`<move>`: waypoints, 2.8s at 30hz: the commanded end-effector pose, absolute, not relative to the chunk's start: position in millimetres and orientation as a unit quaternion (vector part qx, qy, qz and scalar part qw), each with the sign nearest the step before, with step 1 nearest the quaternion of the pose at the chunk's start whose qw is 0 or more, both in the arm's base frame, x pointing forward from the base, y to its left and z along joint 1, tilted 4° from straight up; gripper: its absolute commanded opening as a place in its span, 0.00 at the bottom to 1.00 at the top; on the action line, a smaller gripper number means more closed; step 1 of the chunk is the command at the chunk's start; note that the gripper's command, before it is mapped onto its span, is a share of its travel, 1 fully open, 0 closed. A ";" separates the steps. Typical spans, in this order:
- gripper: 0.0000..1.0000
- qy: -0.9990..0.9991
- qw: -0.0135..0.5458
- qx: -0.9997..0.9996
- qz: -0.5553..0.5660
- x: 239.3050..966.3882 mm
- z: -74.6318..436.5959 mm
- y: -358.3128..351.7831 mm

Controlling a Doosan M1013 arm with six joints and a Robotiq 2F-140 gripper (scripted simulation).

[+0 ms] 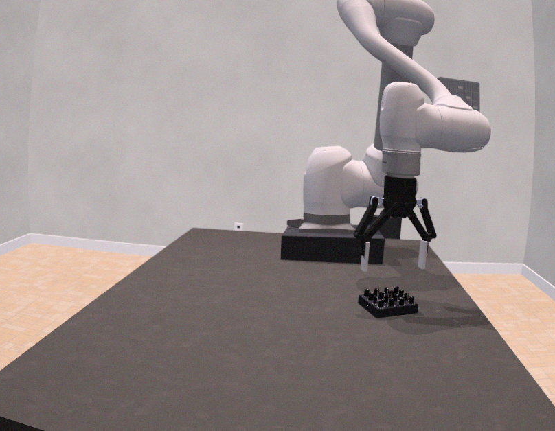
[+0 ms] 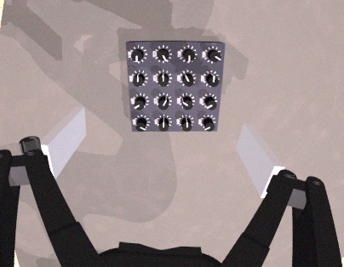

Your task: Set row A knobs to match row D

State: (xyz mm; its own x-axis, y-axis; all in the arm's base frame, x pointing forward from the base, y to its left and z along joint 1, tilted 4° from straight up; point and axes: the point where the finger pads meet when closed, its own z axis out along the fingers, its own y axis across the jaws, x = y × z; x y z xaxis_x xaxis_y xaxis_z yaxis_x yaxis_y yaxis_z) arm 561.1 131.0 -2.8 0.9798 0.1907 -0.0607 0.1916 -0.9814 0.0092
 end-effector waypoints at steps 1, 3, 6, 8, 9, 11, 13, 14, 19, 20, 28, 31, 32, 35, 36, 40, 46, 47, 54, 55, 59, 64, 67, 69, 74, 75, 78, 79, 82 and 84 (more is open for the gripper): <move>1.00 0.096 0.007 0.995 -0.030 561.1 -2.7 131.1; 1.00 0.096 0.007 0.995 -0.030 561.1 -2.7 131.1; 1.00 0.096 0.007 0.995 -0.030 561.1 -2.7 131.1; 1.00 0.096 0.007 0.995 -0.030 561.1 -2.7 131.1; 1.00 0.096 0.007 0.995 -0.030 561.1 -2.7 131.1; 1.00 0.096 0.007 0.995 -0.030 560.8 -2.7 131.0; 1.00 0.096 0.007 0.995 -0.030 560.1 -2.6 130.8; 1.00 0.096 0.007 0.995 -0.030 559.6 -2.6 130.6; 1.00 0.096 0.007 0.995 -0.030 554.8 -2.3 129.1; 1.00 0.096 0.007 0.995 -0.030 553.4 -2.2 128.7; 1.00 0.096 0.007 0.995 -0.030 542.7 -1.5 125.3; 1.00 0.096 0.007 0.995 -0.030 536.5 -1.1 123.4; 1.00 0.096 0.007 0.995 -0.030 534.4 -1.0 122.7; 1.00 0.096 0.007 0.995 -0.030 528.2 -0.6 120.7; 1.00 0.096 0.007 0.995 -0.030 526.2 -0.4 120.1; 1.00 0.096 0.007 0.995 -0.030 522.5 -0.2 119.0; 1.00 0.096 0.007 0.995 -0.030 514.1 0.4 116.3; 1.00 0.096 0.007 0.995 -0.030 513.1 0.4 116.0; 1.00 0.096 0.007 0.995 -0.030 510.3 0.6 115.2; 1.00 0.096 0.007 0.995 -0.030 510.3 0.6 115.2; 1.00 0.096 0.007 0.995 -0.030 510.3 0.6 115.1; 1.00 0.096 0.007 0.995 -0.030 510.3 0.6 115.1; 1.00 0.096 0.007 0.995 -0.030 510.3 0.6 115.1; 1.00 0.096 0.007 0.995 -0.030 510.3 0.6 115.1; 1.00 0.096 0.007 0.995 -0.030 510.3 0.6 115.1; 1.00 0.096 0.007 0.995 -0.030 510.3 0.6 115.1; 1.00 0.096 0.007 0.995 -0.030 510.3 0.6 115.1; 1.00 0.096 0.007 0.995 -0.030 510.3 0.6 115.1; 1.00 0.096 0.007 0.995 -0.030 510.3 0.6 115.1; 1.00 0.096 0.007 0.995 -0.030 510.3 0.6 115.1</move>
State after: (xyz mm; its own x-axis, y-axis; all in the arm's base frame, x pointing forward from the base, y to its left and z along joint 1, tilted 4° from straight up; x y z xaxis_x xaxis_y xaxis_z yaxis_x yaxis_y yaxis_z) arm 510.3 115.1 0.5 0.9798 0.1907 -0.0607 0.1916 -0.9814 0.0091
